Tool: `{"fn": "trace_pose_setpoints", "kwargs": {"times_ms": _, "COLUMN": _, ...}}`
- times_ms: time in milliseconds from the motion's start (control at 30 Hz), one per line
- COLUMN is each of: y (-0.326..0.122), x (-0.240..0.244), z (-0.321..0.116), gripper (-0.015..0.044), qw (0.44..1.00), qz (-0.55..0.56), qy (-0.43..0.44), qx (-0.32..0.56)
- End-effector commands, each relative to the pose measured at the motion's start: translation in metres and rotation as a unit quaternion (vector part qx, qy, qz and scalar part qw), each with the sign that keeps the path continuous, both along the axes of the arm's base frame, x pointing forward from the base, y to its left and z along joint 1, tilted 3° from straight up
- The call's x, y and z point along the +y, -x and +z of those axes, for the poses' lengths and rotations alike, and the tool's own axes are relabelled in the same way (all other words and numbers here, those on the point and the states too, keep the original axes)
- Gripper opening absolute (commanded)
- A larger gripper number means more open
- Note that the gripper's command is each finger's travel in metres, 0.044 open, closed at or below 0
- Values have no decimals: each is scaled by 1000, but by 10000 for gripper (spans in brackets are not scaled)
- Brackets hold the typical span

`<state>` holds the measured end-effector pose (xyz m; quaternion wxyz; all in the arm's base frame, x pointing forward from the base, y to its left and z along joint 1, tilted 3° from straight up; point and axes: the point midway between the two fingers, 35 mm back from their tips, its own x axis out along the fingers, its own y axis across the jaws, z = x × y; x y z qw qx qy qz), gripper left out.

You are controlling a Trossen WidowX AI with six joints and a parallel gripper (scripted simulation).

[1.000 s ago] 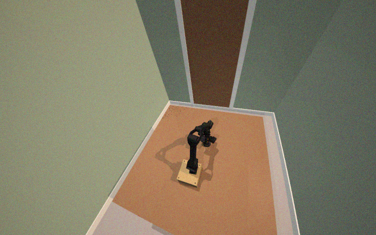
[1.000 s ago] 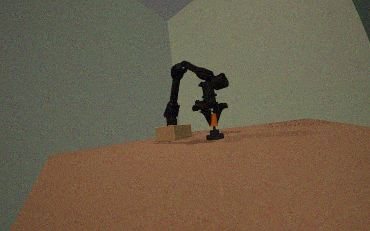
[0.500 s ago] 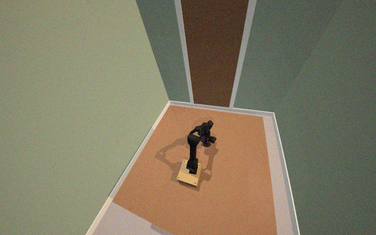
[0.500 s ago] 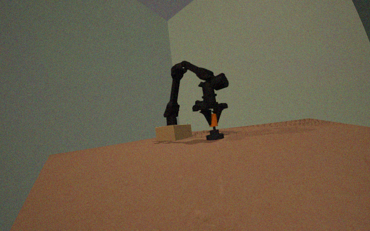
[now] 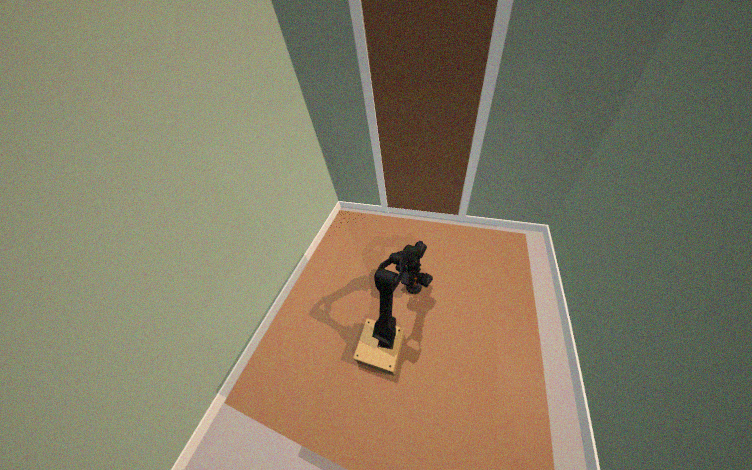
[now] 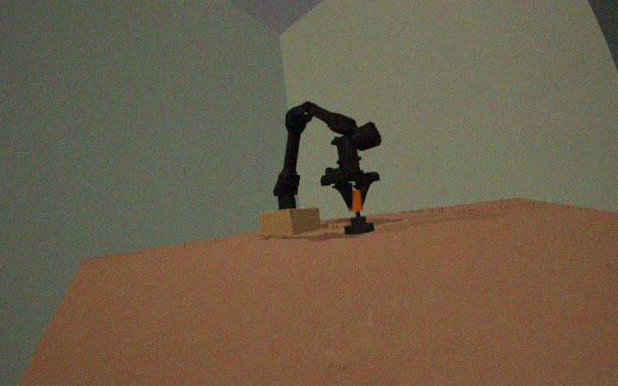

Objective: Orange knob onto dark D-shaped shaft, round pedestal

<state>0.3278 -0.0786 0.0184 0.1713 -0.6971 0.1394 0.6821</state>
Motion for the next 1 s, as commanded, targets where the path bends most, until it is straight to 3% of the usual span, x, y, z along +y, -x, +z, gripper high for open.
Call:
{"fn": "trace_pose_setpoints", "kwargs": {"times_ms": 0, "y": 0, "x": 0, "z": 3, "gripper": 0, "qw": 1000, "qz": -2, "qy": 0, "qx": -1}}
{"fn": "trace_pose_setpoints", "kwargs": {"times_ms": 233, "y": -2, "x": -1, "z": 1, "gripper": 0, "qw": 988, "qz": -153, "qy": -5, "qx": 5}}
{"fn": "trace_pose_setpoints", "kwargs": {"times_ms": 467, "y": -5, "x": -1, "z": -1, "gripper": 0, "qw": 922, "qz": -388, "qy": -12, "qx": 14}}
{"fn": "trace_pose_setpoints", "kwargs": {"times_ms": 700, "y": -5, "x": -2, "z": 1, "gripper": 0, "qw": 800, "qz": -599, "qy": -19, "qx": 22}}
{"fn": "trace_pose_setpoints", "kwargs": {"times_ms": 967, "y": -4, "x": -2, "z": 2, "gripper": 0, "qw": 604, "qz": -796, "qy": -25, "qx": 30}}
